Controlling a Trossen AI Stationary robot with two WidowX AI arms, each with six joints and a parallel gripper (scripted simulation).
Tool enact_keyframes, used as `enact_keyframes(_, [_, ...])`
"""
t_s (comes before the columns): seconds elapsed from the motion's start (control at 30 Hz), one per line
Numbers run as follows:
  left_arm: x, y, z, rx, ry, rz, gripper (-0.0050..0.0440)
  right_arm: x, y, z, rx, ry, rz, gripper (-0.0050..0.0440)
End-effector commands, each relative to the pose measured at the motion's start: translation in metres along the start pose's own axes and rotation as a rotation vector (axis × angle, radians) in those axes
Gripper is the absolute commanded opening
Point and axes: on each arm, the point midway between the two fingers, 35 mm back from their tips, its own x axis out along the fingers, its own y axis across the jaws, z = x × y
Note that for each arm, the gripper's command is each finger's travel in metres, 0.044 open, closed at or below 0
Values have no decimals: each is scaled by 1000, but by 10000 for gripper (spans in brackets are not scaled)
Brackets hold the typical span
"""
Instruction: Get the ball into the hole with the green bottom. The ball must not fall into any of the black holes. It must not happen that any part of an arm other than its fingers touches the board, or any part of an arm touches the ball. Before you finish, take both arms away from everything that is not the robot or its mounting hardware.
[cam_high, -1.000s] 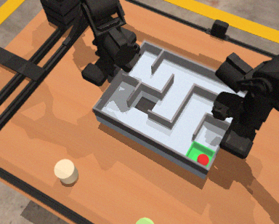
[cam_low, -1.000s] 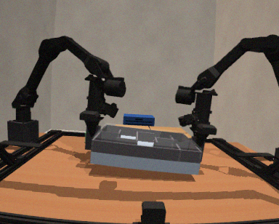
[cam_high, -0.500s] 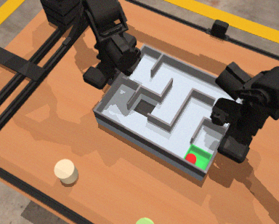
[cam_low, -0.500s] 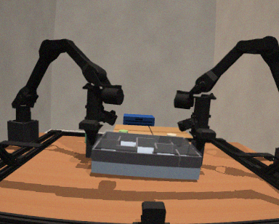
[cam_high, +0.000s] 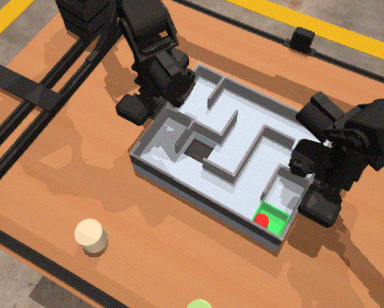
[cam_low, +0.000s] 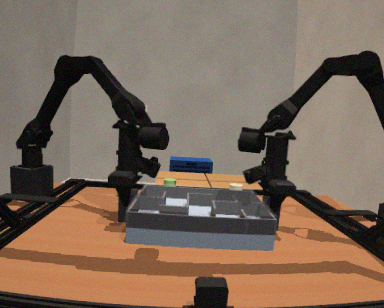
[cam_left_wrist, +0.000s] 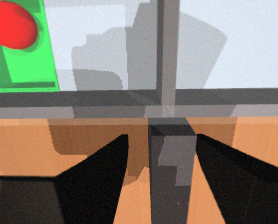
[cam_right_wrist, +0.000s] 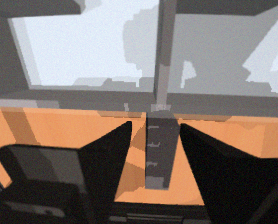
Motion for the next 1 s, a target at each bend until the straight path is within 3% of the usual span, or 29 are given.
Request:
enact_keyframes(0.0, [1,0,0,0,0,2,308,2,0,-1,3,5,1,308])
enact_keyframes(0.1, [1,0,0,0,0,2,380,2,0,-1,3,5,1,380])
enact_keyframes(0.2, [1,0,0,0,0,2,400,2,0,-1,3,5,1,400])
enact_keyframes(0.57, [1,0,0,0,0,2,400,2,0,-1,3,5,1,400])
enact_keyframes(0.67, [-20,-1,-11,0,0,2,400,-20,-2,-11,3,5,1,400])
enact_keyframes(0.73, [-20,-1,-11,0,0,2,400,-20,-2,-11,3,5,1,400])
enact_keyframes(0.87, [-64,-2,-38,0,0,2,400,-64,-2,-39,3,5,1,400])
enact_keyframes(0.97, [-66,-1,-40,0,0,2,400,-66,-2,-40,3,5,1,400])
